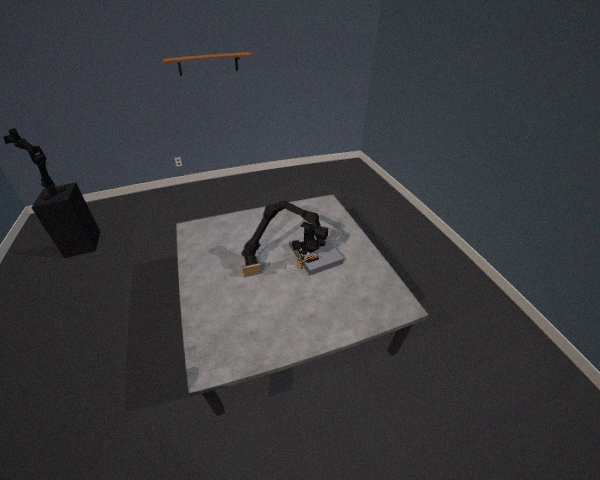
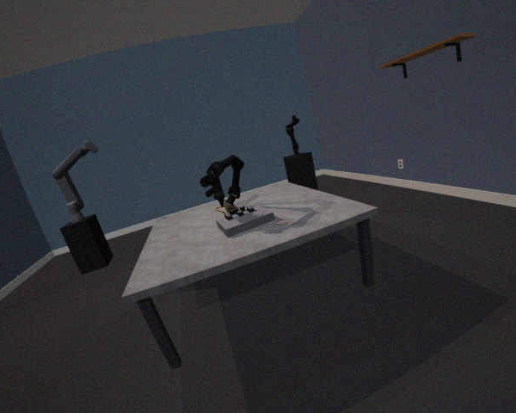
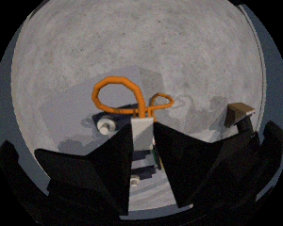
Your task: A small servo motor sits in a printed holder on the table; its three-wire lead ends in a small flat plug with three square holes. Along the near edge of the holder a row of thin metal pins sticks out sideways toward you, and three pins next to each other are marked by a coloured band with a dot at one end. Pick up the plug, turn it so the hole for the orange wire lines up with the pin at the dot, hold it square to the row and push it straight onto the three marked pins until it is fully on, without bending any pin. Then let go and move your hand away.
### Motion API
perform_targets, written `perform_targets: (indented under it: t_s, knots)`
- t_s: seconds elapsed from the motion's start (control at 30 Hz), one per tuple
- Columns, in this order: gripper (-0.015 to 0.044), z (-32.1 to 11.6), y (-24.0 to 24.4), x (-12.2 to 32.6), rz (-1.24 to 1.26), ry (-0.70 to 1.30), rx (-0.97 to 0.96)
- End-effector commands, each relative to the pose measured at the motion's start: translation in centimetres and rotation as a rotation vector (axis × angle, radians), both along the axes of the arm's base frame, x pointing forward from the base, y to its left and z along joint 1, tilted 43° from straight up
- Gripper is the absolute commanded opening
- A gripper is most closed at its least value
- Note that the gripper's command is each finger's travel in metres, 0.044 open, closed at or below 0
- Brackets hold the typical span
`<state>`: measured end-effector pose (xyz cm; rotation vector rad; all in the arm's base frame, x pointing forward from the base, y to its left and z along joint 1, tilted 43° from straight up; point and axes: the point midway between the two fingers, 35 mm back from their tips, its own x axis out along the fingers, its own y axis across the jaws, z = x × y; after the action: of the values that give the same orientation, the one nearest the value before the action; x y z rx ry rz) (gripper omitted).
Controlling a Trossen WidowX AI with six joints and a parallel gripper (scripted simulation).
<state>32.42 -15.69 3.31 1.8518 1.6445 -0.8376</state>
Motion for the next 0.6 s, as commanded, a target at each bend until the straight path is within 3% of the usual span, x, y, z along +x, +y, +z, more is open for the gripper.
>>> perform_targets:
  t_s: [0.0,0.57]
  knots:
    - [0.0000,0.3,0.3,-1.0,-0.102,0.090,0.005]
    - [0.0000,1.0,2.2,-5.1,-0.540,0.489,0.049]
